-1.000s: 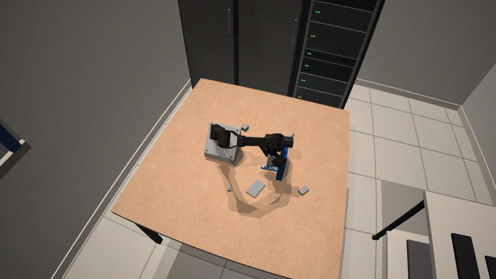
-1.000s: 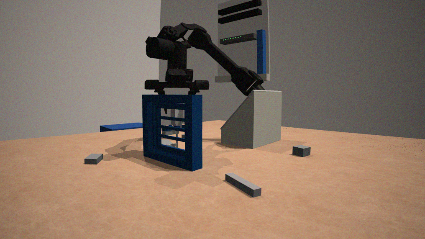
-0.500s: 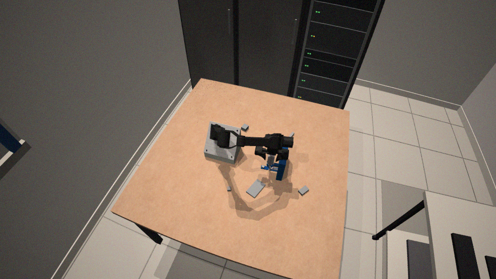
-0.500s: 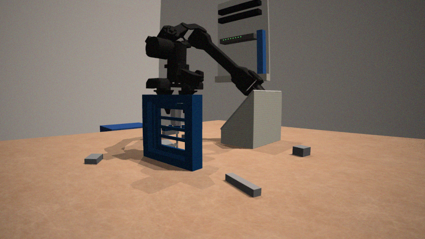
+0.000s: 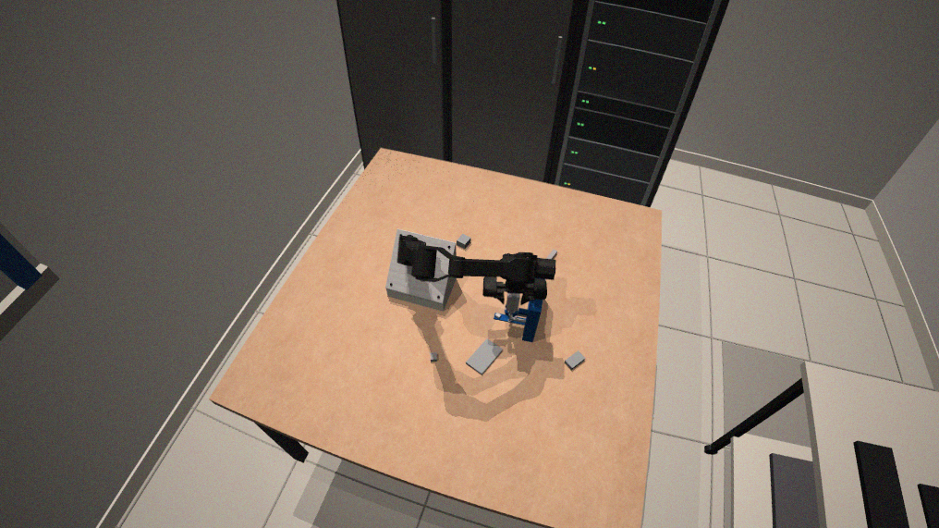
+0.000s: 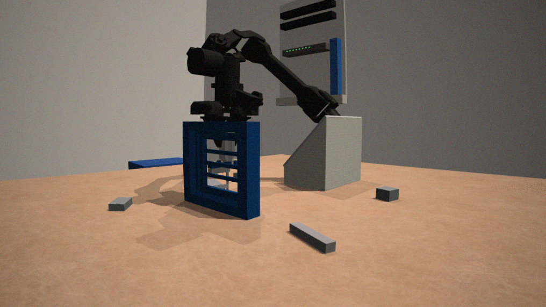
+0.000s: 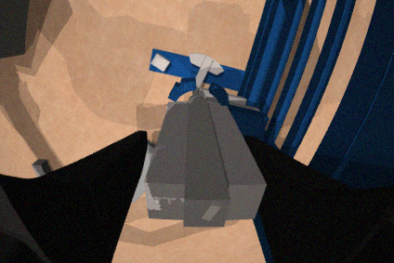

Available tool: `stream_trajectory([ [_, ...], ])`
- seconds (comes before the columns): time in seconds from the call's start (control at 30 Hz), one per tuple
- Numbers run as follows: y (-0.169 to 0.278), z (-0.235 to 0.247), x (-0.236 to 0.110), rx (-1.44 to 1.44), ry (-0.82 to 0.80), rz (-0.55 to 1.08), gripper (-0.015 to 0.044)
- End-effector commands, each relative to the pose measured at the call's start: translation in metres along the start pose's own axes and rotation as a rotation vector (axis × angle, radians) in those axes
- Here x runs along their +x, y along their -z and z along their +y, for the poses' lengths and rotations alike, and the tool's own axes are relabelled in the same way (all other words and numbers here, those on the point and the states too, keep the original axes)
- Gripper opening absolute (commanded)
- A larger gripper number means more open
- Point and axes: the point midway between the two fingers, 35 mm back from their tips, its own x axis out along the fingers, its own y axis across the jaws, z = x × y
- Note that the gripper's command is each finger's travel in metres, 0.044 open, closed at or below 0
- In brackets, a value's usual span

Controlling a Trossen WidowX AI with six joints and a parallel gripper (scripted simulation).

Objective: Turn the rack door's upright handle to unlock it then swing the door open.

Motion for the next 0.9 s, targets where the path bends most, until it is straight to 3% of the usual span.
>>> stream_trajectory([
  [0.0,-0.0022,-0.0012,0.0015,-0.008,-0.001,-0.007,0.0236],
  [0.87,-0.0022,-0.0012,0.0015,-0.008,-0.001,-0.007,0.0063],
])
